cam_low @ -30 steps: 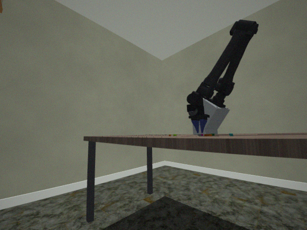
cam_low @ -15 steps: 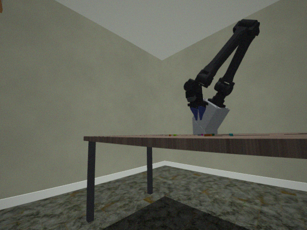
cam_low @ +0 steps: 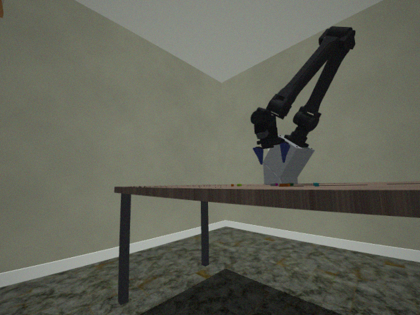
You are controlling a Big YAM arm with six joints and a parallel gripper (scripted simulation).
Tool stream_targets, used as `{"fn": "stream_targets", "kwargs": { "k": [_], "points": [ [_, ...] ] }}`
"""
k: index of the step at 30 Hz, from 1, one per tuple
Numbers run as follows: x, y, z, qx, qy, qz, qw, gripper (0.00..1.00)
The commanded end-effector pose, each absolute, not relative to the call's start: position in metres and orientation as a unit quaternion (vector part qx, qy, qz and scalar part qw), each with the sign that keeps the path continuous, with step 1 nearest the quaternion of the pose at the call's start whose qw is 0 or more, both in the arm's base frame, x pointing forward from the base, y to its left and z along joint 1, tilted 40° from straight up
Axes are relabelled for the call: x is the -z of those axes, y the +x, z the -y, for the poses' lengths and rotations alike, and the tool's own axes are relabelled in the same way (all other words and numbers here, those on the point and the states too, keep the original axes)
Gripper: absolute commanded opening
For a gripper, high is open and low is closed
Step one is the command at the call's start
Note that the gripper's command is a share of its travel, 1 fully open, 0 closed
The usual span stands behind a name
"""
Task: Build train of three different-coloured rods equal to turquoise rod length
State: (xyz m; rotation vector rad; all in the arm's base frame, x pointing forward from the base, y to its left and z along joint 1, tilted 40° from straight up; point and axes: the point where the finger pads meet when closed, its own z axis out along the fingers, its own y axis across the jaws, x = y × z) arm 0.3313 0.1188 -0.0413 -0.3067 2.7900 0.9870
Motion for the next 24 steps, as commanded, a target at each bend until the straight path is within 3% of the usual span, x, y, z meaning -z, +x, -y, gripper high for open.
{"fn": "stream_targets", "kwargs": {
  "k": [1, 19, 24],
  "points": [
    [0.038, 0.336, -0.12, -0.331, -0.114, -0.932, 0.091, 1.0],
    [0.042, 0.347, -0.109, -0.328, -0.115, -0.933, 0.099, 1.0],
    [0.066, 0.361, -0.084, -0.315, -0.193, -0.921, 0.124, 1.0]
  ]
}}
